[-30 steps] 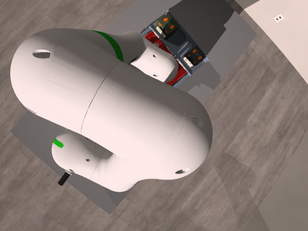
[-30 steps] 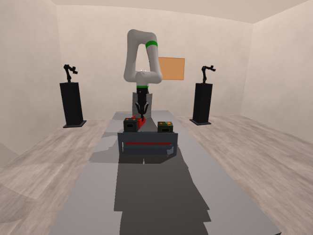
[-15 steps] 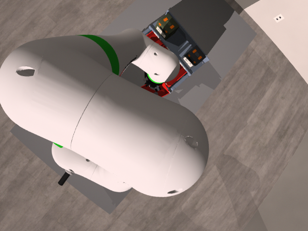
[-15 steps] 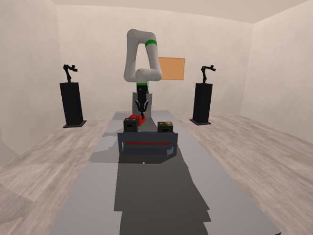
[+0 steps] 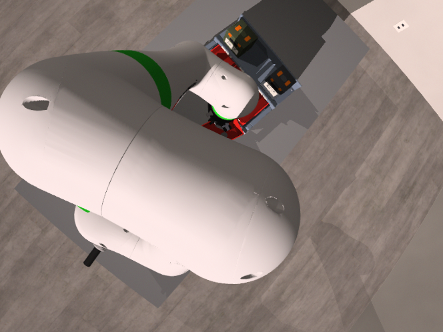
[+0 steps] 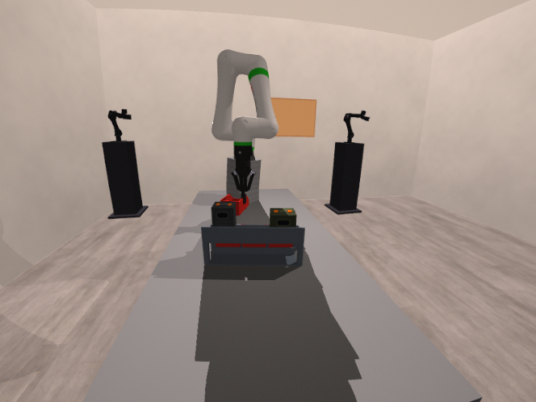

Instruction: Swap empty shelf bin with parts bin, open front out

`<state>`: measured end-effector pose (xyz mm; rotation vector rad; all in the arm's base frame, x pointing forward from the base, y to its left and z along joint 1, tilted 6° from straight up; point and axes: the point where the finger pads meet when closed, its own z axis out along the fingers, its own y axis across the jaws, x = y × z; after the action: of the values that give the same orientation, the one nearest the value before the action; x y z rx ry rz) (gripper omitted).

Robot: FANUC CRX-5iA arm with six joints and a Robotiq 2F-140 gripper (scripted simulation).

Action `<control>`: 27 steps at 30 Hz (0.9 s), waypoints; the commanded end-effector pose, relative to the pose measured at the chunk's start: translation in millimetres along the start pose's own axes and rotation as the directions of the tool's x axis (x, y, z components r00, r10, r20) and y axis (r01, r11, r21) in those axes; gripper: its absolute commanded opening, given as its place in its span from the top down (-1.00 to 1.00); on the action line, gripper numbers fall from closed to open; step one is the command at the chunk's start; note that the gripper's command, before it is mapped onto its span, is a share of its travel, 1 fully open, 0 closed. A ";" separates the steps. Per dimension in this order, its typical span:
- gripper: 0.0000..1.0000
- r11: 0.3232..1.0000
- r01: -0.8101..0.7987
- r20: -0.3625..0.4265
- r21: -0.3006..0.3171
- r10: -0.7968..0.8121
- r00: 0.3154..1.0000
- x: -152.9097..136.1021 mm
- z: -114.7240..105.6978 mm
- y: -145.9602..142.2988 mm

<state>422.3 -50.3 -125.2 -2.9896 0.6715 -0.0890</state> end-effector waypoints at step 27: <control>0.80 0.975 0.224 -0.001 0.000 -0.224 0.975 -11.5 -0.8 18.2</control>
<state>403.6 -61.7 -127.0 -3.0527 0.3315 -0.1024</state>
